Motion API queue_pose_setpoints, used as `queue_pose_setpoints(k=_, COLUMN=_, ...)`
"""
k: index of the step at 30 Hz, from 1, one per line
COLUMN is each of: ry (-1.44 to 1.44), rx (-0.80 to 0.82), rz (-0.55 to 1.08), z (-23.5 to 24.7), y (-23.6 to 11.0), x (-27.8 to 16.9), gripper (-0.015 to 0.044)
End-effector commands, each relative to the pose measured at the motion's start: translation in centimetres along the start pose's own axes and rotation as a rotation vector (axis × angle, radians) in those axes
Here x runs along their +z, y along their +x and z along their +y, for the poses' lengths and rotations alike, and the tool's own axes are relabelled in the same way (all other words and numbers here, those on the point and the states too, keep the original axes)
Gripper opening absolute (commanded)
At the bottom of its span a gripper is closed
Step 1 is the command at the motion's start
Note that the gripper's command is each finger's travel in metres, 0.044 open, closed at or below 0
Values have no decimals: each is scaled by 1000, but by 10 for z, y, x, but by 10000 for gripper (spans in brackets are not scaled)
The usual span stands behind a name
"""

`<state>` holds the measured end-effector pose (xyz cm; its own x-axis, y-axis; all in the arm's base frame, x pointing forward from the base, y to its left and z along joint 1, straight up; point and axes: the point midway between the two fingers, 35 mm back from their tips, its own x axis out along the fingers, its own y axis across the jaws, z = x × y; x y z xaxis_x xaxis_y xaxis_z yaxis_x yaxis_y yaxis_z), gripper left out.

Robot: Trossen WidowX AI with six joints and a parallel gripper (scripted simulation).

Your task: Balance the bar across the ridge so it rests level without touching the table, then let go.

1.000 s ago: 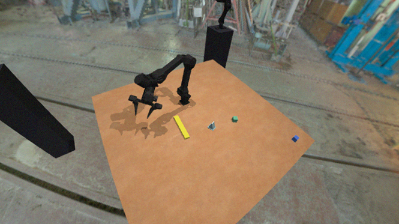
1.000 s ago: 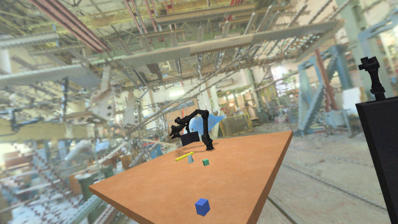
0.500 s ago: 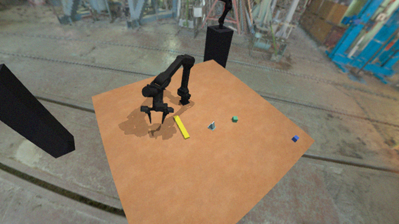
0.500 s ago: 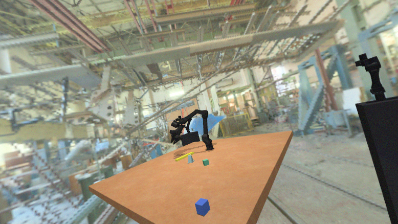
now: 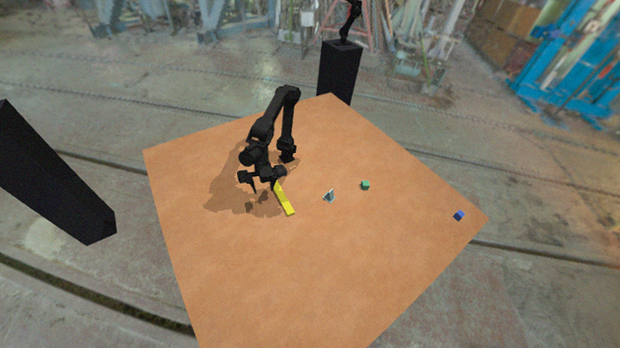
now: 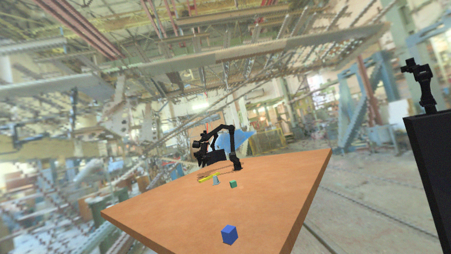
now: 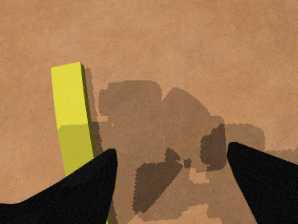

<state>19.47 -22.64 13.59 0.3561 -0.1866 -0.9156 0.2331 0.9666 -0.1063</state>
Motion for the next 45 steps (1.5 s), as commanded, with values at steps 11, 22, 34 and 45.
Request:
queue_pose_setpoints(k=11, ry=-68, rx=103, rz=280, z=58, y=2, x=-26, gripper=315)
queue_pose_setpoints(k=22, ry=-107, rx=121, rz=376, z=75, y=9, x=-40, gripper=315)
queue_pose_setpoints(k=34, ry=-107, rx=121, rz=376, z=79, y=41, x=-54, gripper=315)
queue_pose_setpoints(k=45, ry=-107, rx=121, rz=376, z=81, y=57, x=-60, gripper=315)
